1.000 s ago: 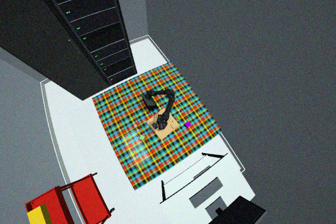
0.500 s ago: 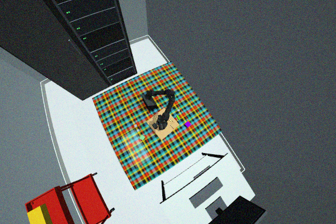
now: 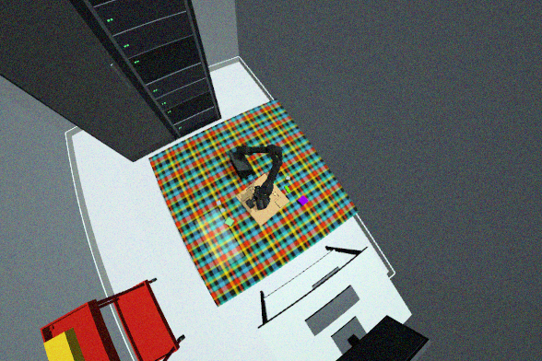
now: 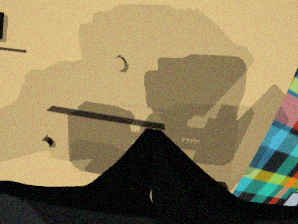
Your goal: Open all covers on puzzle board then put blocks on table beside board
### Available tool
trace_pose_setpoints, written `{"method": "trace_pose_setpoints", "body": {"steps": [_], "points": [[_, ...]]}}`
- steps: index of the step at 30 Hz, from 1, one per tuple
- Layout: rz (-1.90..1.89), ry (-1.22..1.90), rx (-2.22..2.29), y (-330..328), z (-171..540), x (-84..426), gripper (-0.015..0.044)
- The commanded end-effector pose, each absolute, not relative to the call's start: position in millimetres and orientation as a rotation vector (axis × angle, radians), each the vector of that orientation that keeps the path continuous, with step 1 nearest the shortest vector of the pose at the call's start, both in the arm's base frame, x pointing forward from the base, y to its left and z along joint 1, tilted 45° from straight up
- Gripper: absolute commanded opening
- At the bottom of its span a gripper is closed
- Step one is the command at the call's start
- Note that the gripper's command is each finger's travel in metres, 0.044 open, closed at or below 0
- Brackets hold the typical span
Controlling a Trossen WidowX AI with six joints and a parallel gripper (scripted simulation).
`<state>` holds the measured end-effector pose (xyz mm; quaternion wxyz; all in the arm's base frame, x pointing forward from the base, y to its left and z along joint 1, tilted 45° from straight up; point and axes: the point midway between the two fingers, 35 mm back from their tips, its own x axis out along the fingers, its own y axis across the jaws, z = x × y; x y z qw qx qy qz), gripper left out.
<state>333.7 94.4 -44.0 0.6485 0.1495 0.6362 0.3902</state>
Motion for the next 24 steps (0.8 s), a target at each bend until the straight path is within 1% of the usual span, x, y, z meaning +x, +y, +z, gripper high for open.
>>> {"method": "trace_pose_setpoints", "body": {"steps": [1, 24], "points": [[0.889, 1.451, 0.346, 99, -48, 331, 0.0000], [0.890, 1.451, 0.347, 115, -63, 328, 0.0000]]}}
